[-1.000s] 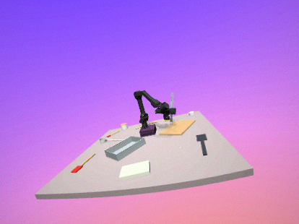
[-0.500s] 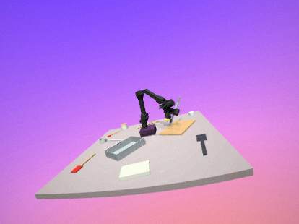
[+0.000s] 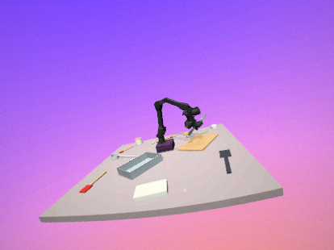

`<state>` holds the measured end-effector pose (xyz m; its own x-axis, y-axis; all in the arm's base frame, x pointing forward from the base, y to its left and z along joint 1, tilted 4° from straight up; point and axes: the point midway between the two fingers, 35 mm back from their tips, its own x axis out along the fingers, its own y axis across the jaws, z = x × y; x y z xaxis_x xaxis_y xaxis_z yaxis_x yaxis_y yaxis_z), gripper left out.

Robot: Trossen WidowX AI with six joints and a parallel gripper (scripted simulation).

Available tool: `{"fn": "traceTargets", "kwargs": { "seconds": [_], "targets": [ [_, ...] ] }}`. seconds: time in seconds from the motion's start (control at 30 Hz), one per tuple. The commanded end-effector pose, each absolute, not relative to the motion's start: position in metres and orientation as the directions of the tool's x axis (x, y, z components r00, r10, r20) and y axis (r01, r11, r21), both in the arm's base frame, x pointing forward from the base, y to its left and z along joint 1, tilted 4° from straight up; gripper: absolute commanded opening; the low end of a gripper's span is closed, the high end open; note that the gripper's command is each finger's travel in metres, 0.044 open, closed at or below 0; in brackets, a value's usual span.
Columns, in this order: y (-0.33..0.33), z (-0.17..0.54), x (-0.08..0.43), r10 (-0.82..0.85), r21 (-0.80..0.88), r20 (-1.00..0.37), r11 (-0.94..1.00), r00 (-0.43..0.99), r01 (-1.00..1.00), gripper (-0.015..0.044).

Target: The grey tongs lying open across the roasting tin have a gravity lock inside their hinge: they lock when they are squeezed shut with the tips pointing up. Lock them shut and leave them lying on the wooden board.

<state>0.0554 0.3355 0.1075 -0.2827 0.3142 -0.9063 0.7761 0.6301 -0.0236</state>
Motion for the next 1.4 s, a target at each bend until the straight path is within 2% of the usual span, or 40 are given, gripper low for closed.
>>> {"fn": "traceTargets", "kwargs": {
  "seconds": [0.0, 0.4, 1.37],
  "targets": [
    [0.337, 0.111, 0.055, 0.256, 0.001, -0.944, 0.63, -0.207, 0.777, -0.015],
    [0.334, 0.123, 0.053, 0.079, 0.094, -0.995, 0.653, 0.056, 0.751, -0.015],
    [0.339, 0.093, 0.055, 0.076, 0.094, -0.995, 0.653, 0.059, 0.752, -0.015]
  ]
}}
